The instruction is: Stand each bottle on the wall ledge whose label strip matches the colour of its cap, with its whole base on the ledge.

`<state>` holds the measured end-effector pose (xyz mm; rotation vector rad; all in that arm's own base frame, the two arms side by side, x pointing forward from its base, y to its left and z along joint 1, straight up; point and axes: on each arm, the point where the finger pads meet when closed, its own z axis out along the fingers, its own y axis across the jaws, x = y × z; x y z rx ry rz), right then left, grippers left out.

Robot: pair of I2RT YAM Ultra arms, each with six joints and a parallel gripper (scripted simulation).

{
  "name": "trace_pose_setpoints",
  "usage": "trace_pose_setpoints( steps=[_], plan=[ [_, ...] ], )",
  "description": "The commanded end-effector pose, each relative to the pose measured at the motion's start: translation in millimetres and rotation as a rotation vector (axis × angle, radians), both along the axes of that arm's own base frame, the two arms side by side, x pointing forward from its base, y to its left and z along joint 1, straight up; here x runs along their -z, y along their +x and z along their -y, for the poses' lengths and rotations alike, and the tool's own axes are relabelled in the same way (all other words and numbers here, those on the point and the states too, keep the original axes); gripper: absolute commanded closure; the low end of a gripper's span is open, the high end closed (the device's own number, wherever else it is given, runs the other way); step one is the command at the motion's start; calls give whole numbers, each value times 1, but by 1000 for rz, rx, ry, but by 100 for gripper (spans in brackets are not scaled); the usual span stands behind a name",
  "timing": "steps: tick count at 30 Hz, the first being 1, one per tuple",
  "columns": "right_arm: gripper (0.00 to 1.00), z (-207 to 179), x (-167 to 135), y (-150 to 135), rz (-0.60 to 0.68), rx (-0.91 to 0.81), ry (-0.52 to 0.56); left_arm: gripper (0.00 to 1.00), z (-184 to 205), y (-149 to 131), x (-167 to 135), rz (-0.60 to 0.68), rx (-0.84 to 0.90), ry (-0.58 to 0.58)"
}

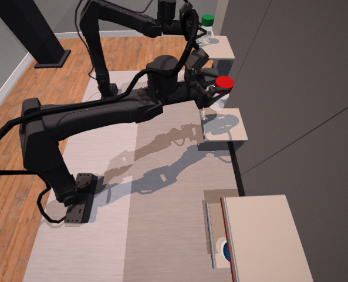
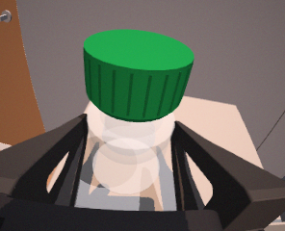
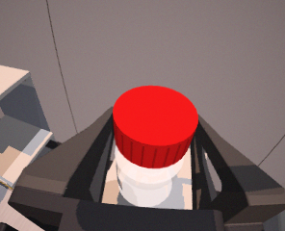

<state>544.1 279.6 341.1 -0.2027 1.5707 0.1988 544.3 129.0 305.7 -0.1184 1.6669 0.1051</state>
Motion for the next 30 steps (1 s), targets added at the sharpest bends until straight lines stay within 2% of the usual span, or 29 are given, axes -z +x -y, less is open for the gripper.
trace_pose_setpoints(
  steps=[1, 2, 4, 5, 14, 21, 25, 30],
  plan=[
    [50, 2, -48, -20, 103, -14, 64, 50, 6, 1, -20, 56, 7, 14],
    [50, 4, -49, -24, 105, -9, 67, 50, 6, 1, -20, 56, 7, 14],
    [50, 4, -49, -24, 105, -9, 67, 30, 6, 1, -20, 56, 7, 14],
    [50, 6, -49, -31, 106, -8, 68, 30, 5, -2, -28, 78, -2, 21],
    [50, 18, -49, -76, 110, -11, 76, 30, 7, -19, -19, 53, 2, 15],
    [50, 23, -48, -94, 111, -13, 80, 30, 3, -33, -13, 26, 5, 18],
    [50, 26, -46, -105, 109, -13, 80, 30, 7, -69, -14, 22, 6, 18],
    [50, 31, -26, -108, 60, 5, 44, 30, 13, -113, -16, 21, 5, 13]
  ],
)
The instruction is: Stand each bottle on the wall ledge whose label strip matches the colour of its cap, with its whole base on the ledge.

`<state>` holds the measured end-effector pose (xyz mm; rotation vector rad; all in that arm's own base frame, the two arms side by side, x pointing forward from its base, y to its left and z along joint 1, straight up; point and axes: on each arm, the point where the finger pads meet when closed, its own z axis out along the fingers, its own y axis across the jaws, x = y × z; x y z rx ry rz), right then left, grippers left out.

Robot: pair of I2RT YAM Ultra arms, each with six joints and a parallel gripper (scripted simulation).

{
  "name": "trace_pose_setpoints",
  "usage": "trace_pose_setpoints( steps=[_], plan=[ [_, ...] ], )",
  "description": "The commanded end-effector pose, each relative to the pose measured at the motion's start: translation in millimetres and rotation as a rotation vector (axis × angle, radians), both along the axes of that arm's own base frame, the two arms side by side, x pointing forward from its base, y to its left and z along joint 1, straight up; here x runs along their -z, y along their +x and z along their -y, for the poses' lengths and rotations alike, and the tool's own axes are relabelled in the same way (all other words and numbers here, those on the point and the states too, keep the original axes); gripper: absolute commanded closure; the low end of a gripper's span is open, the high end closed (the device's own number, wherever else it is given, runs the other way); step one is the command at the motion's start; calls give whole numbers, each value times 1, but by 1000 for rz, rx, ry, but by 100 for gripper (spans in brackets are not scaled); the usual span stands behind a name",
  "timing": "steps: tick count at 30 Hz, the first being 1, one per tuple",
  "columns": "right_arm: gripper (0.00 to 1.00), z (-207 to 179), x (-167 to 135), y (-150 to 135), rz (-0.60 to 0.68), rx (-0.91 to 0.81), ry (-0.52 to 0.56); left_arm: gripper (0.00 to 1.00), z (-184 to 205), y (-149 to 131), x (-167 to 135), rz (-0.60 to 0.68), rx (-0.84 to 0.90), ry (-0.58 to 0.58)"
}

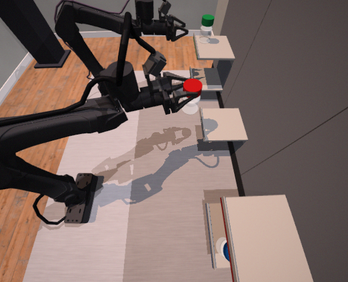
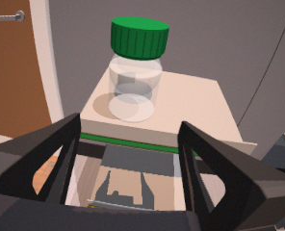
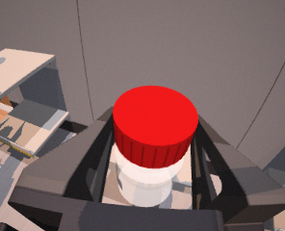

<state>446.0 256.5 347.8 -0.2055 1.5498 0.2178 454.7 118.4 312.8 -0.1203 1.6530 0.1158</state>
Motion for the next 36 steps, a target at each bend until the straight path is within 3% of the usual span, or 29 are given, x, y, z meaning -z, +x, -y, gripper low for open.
trace_pose_setpoints(
  steps=[1, 8, 11, 17, 23, 27, 36],
  plan=[
    [50, 9, -15, -10, 32, 24, 24, 30, 4, -27, -11, 13, 14, 1],
    [50, 20, -3, -6, 7, 57, 4, 30, 4, -19, -22, 40, 14, 2],
    [50, 20, -5, -6, 10, 57, 7, 0, 3, -24, -25, 67, -6, 41],
    [50, 20, -12, -6, 24, 57, 18, 0, 33, -34, 1, 79, 1, 95],
    [50, 20, 0, -6, -56, 57, -45, 0, 55, -40, 28, 60, 23, 112],
    [50, 12, -33, -10, -42, -49, -32, 0, 70, -45, 46, 42, 43, 122],
    [50, 102, -47, -6, -28, -169, -34, 0, 88, -48, 72, 1, 75, 125]
  ],
)
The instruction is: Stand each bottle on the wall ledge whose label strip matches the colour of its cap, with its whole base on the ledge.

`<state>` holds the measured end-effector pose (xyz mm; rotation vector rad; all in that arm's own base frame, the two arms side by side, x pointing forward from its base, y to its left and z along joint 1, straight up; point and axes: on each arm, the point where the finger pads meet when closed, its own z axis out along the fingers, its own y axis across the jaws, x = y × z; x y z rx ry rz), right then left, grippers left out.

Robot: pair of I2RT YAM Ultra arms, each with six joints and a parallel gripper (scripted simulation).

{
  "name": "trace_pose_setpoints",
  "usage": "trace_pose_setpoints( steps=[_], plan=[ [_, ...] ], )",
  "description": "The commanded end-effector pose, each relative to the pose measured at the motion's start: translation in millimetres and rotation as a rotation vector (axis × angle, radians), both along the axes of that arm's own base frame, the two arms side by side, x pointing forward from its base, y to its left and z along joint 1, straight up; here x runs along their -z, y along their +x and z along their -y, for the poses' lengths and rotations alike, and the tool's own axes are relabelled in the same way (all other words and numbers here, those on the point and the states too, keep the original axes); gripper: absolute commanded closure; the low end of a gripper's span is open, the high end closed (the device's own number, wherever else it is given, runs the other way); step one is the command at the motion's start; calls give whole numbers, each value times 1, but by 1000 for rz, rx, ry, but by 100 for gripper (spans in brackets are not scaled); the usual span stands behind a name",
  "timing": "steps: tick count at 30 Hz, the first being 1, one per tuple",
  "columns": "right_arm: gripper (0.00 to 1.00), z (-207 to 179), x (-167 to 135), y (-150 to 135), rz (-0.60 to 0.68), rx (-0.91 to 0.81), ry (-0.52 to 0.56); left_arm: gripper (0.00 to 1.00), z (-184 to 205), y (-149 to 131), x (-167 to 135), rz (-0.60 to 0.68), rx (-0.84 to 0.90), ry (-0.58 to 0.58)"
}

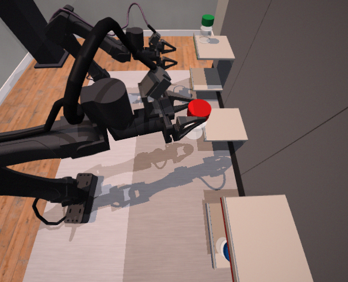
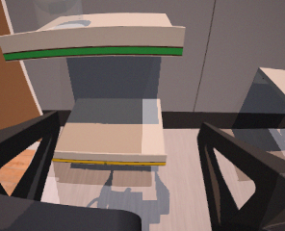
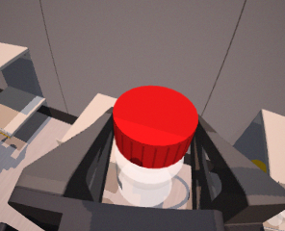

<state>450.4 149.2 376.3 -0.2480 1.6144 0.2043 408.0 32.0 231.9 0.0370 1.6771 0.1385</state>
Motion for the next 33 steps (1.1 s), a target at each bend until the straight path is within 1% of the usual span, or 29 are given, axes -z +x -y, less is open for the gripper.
trace_pose_setpoints(
  steps=[1, 2, 4, 7, 13, 16, 18, 22, 25, 28, 31, 33],
  plan=[
    [50, -5, -18, -10, 29, -153, 14, 0, 1, -1, -9, 34, -12, 16],
    [50, 13, -19, -6, 28, -139, 16, 0, 2, 0, -13, 43, -11, 17],
    [50, 49, -17, 6, 23, -115, 7, 0, 2, -1, -9, 34, -9, 15],
    [50, 90, -21, 13, 34, -106, 1, 0, 3, -2, -3, 16, -8, 13],
    [50, 200, -19, 26, 13, -40, -7, 0, 3, -2, -3, 15, -7, 13],
    [50, 248, -18, 29, 6, -3, -9, 0, 3, -2, -2, 15, -7, 13],
    [50, 248, -18, 29, 6, -3, -9, 0, 3, -2, -2, 15, -7, 13],
    [50, 284, -21, 33, 15, 22, -17, 0, 3, -2, -2, 15, -7, 13],
    [50, 298, -22, 34, 15, 34, -19, 0, 3, -2, -2, 15, -7, 13],
    [50, 308, -23, 36, 17, 55, -21, 0, 3, -2, -2, 15, -7, 13],
    [50, 308, -29, 37, 33, 74, -17, 0, 2, -1, -8, 27, -5, 8],
    [50, 312, -33, 36, 46, 131, -18, 0, 2, -1, -8, 27, -5, 8]
  ],
)
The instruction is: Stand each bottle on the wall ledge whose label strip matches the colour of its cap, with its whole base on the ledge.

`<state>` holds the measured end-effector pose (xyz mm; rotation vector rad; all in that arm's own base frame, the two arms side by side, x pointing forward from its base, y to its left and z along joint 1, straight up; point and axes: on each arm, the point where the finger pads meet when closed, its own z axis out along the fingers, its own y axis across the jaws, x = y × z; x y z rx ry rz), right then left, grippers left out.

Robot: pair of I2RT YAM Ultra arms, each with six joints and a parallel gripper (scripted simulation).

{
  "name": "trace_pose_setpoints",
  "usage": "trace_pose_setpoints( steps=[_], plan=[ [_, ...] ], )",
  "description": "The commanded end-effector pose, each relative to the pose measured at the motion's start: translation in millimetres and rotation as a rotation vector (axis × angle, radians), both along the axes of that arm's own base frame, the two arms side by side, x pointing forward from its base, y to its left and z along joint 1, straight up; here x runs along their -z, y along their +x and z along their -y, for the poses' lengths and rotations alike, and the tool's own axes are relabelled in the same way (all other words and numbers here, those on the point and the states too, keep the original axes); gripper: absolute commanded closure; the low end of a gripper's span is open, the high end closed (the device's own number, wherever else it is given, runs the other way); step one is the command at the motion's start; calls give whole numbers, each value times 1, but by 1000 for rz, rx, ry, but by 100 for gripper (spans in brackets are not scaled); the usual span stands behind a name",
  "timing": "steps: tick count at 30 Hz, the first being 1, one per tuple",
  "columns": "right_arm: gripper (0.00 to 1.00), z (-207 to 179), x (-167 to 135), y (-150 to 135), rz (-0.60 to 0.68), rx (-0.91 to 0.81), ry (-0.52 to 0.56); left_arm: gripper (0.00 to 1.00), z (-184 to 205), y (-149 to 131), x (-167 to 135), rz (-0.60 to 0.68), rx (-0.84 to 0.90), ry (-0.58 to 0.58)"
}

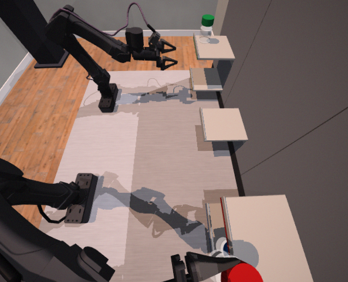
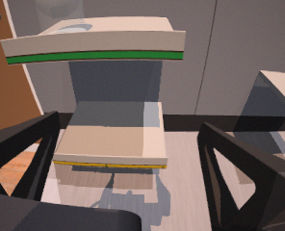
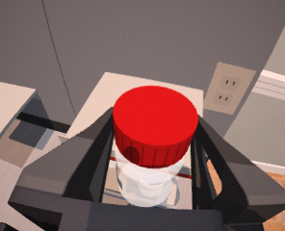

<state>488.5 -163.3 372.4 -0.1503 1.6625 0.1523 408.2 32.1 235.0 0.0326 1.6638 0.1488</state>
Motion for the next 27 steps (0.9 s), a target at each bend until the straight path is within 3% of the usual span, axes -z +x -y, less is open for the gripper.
trace_pose_setpoints(
  steps=[1, 12, 23, 27],
  plan=[
    [50, -1, -37, -2, 87, 34, -43, 0, 2, -1, -5, 13, 3, 3],
    [50, 0, -31, -5, 110, 327, -14, 0, 2, -1, -5, 13, 3, 3],
    [50, -12, -37, -5, 134, 320, -24, 0, 2, -1, -5, 13, 3, 3],
    [50, -12, -20, -4, 95, 321, -14, 0, 2, -1, -5, 13, 3, 3]
  ],
)
